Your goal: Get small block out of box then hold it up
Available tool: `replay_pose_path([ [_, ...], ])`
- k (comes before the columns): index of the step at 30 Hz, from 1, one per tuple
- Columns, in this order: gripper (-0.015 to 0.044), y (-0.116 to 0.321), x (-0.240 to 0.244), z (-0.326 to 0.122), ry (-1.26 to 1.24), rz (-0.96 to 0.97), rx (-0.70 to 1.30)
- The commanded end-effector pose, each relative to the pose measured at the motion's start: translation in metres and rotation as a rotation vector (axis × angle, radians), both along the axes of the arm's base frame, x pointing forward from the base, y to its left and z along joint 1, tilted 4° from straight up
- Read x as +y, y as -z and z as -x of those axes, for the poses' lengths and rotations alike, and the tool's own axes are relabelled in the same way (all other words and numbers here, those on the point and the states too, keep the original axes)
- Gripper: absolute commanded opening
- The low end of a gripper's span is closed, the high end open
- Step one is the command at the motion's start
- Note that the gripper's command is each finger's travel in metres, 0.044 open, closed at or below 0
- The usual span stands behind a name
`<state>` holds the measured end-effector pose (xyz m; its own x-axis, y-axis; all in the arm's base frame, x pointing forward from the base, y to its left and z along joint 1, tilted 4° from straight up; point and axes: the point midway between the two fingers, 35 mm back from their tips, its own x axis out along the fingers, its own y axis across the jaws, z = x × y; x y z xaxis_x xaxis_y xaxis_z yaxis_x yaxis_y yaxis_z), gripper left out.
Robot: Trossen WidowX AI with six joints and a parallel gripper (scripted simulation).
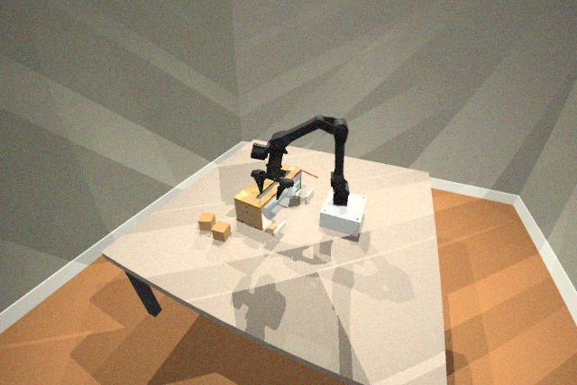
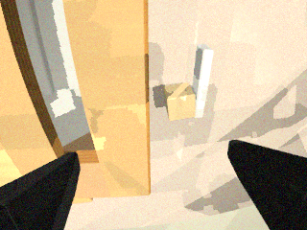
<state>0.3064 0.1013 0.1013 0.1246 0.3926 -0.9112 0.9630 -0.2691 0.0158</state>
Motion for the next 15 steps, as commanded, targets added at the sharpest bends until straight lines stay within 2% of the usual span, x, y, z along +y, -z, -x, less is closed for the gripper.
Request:
replay_pose_path([
  [1,0.04,-0.007,0.0,0.002,-0.007,-0.004,0.006],
  [3,0.04,-0.002,0.0,0.001,0.0,0.001,0.004],
  [7,0.0295,-0.022,0.006,-0.013,-0.111,0.002,-0.147],
  [8,0.0285,-0.021,0.007,-0.012,-0.163,0.018,-0.169],
  [15,0.0285,-0.019,0.014,-0.008,-0.586,0.149,-0.335],
])
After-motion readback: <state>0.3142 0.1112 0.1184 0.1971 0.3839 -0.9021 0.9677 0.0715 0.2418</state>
